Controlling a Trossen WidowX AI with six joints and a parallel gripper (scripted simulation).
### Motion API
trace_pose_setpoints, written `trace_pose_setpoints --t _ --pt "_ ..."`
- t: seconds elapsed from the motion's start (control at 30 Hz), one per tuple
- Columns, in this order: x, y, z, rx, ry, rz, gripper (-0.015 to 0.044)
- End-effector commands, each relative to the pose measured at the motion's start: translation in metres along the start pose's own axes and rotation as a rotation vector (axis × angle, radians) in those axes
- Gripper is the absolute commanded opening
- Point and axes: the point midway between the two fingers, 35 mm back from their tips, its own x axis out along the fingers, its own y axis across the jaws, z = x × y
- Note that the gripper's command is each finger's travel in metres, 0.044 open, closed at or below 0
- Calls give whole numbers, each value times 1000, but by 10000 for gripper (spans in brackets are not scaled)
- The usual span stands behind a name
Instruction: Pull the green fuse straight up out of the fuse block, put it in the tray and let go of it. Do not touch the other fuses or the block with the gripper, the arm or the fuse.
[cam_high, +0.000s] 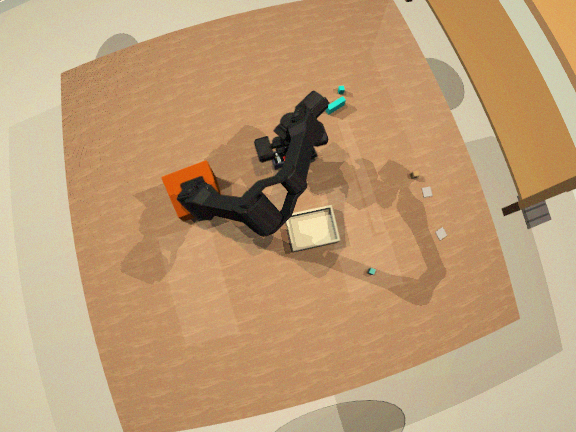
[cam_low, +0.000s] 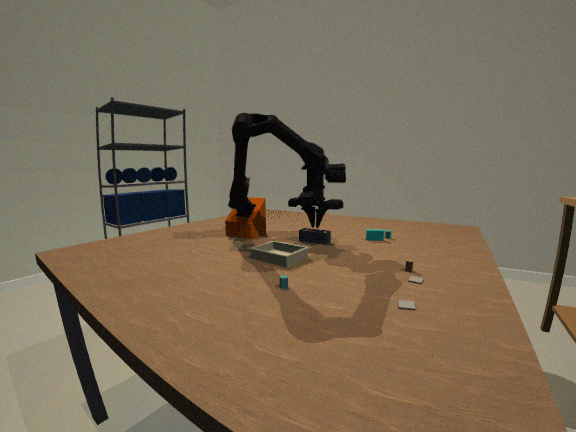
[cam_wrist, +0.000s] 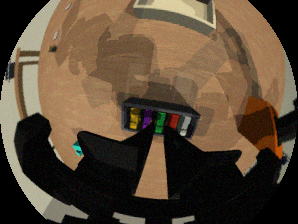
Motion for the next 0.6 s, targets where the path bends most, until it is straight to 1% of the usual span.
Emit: trace_pose_setpoints --t 0.0,0.57 --pt "5 -1 1 -7 -5 1 63" --pt "13 -1 1 -7 -5 1 63"
